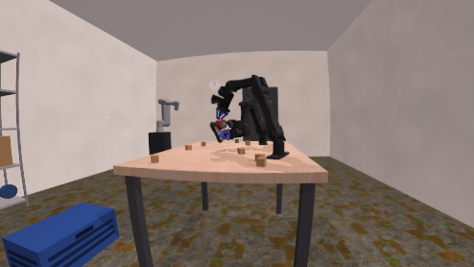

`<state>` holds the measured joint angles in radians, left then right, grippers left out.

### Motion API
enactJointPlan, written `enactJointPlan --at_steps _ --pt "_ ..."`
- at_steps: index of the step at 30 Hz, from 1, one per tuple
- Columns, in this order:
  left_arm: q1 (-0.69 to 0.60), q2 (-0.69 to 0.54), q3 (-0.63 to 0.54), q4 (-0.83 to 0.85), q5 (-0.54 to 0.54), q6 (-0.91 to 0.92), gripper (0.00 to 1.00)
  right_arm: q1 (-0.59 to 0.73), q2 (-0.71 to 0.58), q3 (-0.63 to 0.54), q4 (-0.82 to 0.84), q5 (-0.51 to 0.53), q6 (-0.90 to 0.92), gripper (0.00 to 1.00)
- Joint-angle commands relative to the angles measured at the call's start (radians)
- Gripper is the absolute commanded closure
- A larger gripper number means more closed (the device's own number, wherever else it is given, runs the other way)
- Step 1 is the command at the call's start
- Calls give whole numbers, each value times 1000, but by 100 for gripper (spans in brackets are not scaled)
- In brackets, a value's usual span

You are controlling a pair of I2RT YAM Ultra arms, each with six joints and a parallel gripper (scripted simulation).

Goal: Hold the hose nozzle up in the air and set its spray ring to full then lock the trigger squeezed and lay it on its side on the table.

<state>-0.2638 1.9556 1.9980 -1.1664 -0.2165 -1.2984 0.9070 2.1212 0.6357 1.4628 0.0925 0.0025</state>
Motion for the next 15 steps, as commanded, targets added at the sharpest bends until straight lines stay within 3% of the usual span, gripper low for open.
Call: enactJointPlan --at_steps 1,15 --pt "-17 -15 49 -41 -22 -8 63 8 -38 28 105 -1 16 65" --pt "-20 -19 97 -109 -31 -18 63 7 -38 28 105 0 25 65"
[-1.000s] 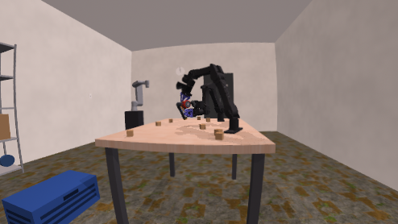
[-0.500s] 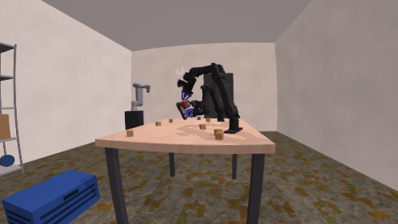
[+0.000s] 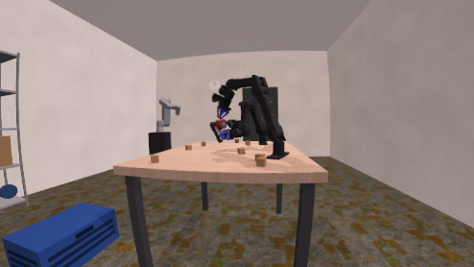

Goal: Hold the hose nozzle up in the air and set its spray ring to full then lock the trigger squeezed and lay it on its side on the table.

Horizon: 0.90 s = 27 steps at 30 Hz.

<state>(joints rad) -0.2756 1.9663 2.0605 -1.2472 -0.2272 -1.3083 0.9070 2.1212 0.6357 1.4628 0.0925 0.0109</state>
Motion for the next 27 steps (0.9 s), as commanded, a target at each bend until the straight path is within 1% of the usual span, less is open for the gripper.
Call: enactJointPlan --at_steps 1,4,8,9,10,11,15,17,25,26,27 --pt "-15 0 53 -41 -23 -9 63 7 -38 28 105 0 17 65" --pt "-16 -22 61 -57 -24 -12 63 7 -38 28 105 0 17 65" --pt "-18 -18 74 -70 -25 -14 63 7 -38 28 105 0 17 65" --pt "2 -21 64 -71 -25 -16 63 2 -22 20 101 0 22 65" --pt "-1 8 82 -82 -26 -16 63 6 -38 28 105 0 26 65" --pt "-18 5 86 -87 -28 -16 63 6 -38 28 105 0 26 65" --pt "-21 -5 105 -110 -30 -20 63 7 -38 28 105 1 26 65" --pt "-9 -34 93 -106 -28 -21 63 7 -38 28 105 1 26 65" --pt "-5 -28 99 -109 -28 -17 63 7 -38 28 105 1 26 65" --pt "-8 -14 84 -109 -29 -16 63 2 -22 20 101 1 31 65" --pt "-6 -17 86 -107 -28 -18 63 6 -39 28 105 1 35 65"
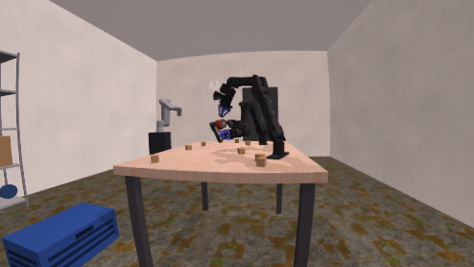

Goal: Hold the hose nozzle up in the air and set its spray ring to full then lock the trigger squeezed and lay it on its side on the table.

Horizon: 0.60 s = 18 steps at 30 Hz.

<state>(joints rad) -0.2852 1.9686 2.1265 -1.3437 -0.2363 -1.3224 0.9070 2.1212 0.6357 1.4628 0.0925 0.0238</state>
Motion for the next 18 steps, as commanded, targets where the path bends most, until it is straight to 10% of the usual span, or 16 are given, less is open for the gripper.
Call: enactJointPlan --at_steps 1,18 --pt "3 -20 21 -11 -19 -4 63 6 -38 28 105 1 22 65" --pt "58 -187 -189 330 44 320 63 5 -39 28 105 2 31 65"
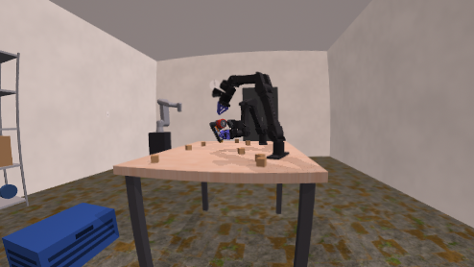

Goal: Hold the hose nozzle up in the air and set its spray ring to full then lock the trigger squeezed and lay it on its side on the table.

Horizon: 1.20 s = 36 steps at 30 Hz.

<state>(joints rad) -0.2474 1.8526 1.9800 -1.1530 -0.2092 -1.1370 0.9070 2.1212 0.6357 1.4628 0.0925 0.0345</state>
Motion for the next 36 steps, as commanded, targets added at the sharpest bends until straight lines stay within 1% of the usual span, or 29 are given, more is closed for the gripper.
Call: enactJointPlan --at_steps 1,3,4,5,6,7,8,9,10,12,14,15,16,17,18,20,21,23,25,26,27,29,31,32,34,35,36 --pt "26 -100 -63 177 20 170 63 5 -38 28 105 2 20 65" --pt "41 -116 -40 222 24 223 63 5 -38 28 105 2 20 65" --pt "48 -148 -47 230 26 248 63 5 -38 28 105 2 20 65" --pt "55 -145 -45 262 31 280 63 6 -38 28 105 3 20 65" --pt "63 -144 -36 291 35 312 63 6 -38 28 105 3 20 65" --pt "70 -178 -21 295 38 333 63 6 -38 28 105 3 20 65" --pt "78 -179 -4 321 41 363 63 6 -38 28 105 3 20 65" --pt "86 -181 -6 350 46 397 63 6 -38 28 105 3 20 65" --pt "86 -236 -43 379 57 389 63 6 -38 28 105 3 20 65" --pt "101 -234 -37 446 65 451 63 6 -38 28 105 3 20 65" --pt "101 -234 -37 446 65 451 63 6 -38 28 105 3 20 65" --pt "117 -344 -116 529 87 474 63 1 -22 20 101 3 27 65" --pt "121 -375 -97 529 83 493 63 5 -39 28 105 3 30 65" --pt "120 -403 -122 557 75 507 63 5 -39 28 105 3 30 65" --pt "135 -414 -160 604 98 534 63 5 -39 28 105 3 30 65" --pt "150 -419 -148 659 104 594 63 5 -39 28 105 3 30 65" --pt "157 -487 -141 641 104 611 63 5 -38 28 105 3 30 65" --pt "160 -554 -175 691 94 649 63 5 -38 28 105 3 30 65" --pt "189 -569 -135 724 116 704 63 5 -38 28 105 4 30 65" --pt "200 -577 -144 754 126 742 63 5 -38 28 105 4 30 65" --pt "201 -652 -183 786 132 722 63 5 -38 28 105 4 30 65" --pt "217 -709 -195 830 135 773 63 5 -38 28 105 4 30 65" --pt "217 -709 -195 830 135 773 63 5 -38 28 105 4 30 65" --pt "252 -768 -205 914 152 815 63 0 -22 20 101 4 36 65" --pt "278 -825 -198 933 165 860 63 4 -39 27 105 4 39 65" --pt "295 -829 -232 1000 180 864 63 4 -39 27 105 4 39 65" --pt "313 -860 -216 1003 189 878 63 4 -39 28 105 4 39 65"
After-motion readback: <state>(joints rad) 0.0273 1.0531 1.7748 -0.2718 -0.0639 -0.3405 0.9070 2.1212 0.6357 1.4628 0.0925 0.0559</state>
